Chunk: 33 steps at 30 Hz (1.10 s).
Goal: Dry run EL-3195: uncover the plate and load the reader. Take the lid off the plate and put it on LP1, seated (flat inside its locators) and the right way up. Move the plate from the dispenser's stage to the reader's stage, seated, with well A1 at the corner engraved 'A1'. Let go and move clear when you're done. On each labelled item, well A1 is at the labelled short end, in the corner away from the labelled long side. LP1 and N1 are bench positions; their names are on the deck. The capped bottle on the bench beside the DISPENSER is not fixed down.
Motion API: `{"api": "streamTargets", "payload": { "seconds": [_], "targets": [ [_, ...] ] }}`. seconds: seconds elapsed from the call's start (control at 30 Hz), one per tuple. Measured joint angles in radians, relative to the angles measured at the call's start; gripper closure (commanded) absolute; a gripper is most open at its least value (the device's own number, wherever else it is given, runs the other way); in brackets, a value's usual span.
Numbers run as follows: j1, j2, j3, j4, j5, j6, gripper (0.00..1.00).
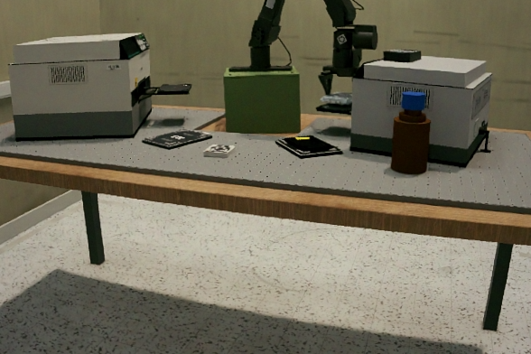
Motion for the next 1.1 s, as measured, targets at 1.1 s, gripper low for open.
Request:
{"api": "streamTargets", "payload": {
  "seconds": [1.1],
  "targets": [
    [-0.001,-0.03,0.0,-0.036,0.0,-0.002,0.14]
  ]
}}
